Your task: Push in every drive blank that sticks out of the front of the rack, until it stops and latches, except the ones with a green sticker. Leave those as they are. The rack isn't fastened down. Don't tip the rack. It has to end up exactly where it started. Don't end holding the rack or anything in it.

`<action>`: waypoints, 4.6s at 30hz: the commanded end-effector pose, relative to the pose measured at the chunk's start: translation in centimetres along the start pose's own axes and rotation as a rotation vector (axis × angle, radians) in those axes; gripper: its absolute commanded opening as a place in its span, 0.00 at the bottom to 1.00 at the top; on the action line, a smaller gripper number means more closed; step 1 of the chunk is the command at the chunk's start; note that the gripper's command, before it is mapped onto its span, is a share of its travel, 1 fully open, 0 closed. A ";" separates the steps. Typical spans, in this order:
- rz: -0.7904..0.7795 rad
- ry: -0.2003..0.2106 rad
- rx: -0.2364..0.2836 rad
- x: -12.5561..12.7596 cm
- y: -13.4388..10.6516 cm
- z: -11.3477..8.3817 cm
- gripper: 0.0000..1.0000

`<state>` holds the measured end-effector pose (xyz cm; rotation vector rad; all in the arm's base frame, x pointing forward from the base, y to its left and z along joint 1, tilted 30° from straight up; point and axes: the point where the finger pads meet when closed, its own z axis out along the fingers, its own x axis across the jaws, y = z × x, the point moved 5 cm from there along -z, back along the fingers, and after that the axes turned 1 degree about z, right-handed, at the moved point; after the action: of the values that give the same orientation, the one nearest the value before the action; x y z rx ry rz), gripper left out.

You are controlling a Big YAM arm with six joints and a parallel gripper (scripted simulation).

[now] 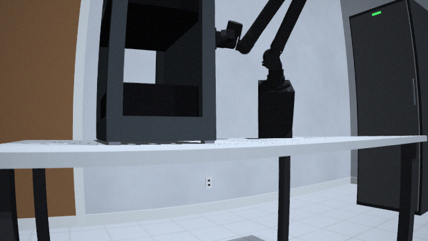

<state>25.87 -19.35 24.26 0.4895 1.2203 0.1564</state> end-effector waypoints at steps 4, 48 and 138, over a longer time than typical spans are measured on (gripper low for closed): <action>-0.006 -0.025 -0.016 -1.2 0.0 1.0 1.00; -0.006 -0.025 -0.016 -1.2 0.0 1.0 0.00; -0.012 -0.006 -0.019 0.9 -0.5 9.8 0.00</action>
<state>33.06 -21.52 24.58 0.4996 1.2204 0.1546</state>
